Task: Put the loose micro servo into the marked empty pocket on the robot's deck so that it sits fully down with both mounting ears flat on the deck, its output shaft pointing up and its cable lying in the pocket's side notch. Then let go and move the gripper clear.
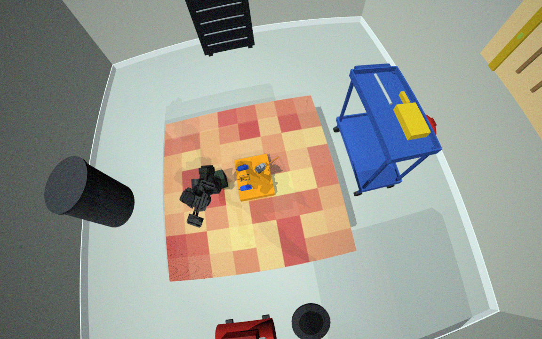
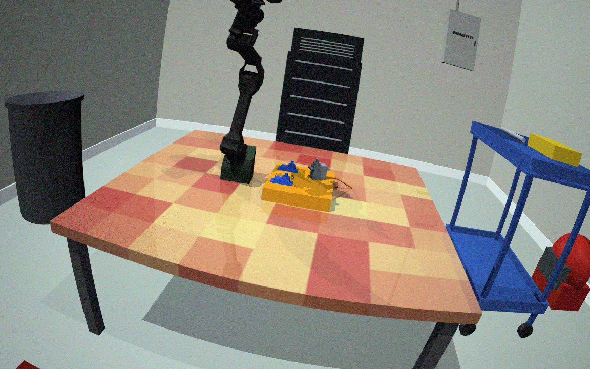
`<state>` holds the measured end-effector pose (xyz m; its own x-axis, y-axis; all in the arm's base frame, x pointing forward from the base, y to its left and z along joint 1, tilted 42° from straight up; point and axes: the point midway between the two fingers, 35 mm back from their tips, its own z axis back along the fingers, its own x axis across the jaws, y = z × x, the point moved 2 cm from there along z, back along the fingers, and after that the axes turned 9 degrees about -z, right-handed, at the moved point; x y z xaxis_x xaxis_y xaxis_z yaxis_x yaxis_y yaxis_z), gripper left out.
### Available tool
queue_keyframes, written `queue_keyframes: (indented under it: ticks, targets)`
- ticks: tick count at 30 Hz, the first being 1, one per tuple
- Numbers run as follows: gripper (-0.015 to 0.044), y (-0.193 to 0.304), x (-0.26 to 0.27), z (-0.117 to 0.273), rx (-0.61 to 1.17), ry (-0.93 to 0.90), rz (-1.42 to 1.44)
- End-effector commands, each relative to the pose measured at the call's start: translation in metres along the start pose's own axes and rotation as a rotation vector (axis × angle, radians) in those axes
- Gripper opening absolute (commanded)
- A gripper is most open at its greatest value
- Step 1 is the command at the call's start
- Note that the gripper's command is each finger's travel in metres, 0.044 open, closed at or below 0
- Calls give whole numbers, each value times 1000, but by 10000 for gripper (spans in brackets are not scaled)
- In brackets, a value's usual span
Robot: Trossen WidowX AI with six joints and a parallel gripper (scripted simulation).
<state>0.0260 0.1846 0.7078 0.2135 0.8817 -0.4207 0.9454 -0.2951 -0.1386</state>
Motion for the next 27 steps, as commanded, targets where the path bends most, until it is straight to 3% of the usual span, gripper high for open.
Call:
queue_keyframes:
  ticks: [1,27]
  targets:
    - [440,-1,-24,6,-11,62,-22]
    - [440,25,-133,37,2,346,-186]
